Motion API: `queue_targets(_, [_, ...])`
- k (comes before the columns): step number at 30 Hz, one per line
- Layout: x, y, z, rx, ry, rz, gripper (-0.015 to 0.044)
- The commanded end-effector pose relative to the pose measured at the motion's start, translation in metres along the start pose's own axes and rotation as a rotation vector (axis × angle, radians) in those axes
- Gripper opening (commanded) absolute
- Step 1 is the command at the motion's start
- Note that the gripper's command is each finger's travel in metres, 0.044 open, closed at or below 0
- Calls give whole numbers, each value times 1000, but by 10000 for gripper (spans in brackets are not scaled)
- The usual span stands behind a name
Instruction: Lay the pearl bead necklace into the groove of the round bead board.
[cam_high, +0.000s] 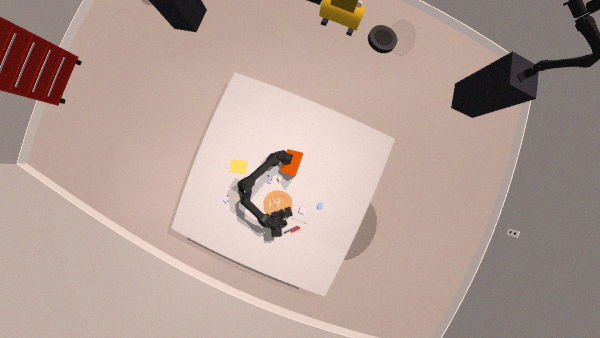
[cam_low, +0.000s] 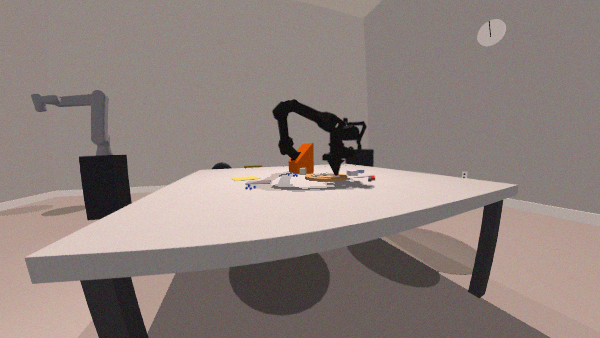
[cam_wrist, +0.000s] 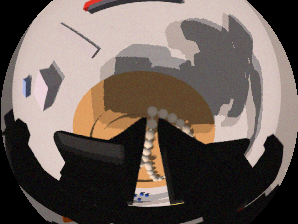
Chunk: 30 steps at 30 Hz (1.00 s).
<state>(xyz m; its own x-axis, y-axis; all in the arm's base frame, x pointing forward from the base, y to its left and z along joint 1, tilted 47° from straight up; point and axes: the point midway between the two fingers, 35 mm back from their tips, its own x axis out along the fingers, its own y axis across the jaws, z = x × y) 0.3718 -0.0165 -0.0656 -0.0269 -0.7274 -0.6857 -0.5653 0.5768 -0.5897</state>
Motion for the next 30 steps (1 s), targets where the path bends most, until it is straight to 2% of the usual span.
queue_targets(1, [0,0,0,1,0,0,0])
queue_targets(30, [-6,13,12,-4,3,-2,0])
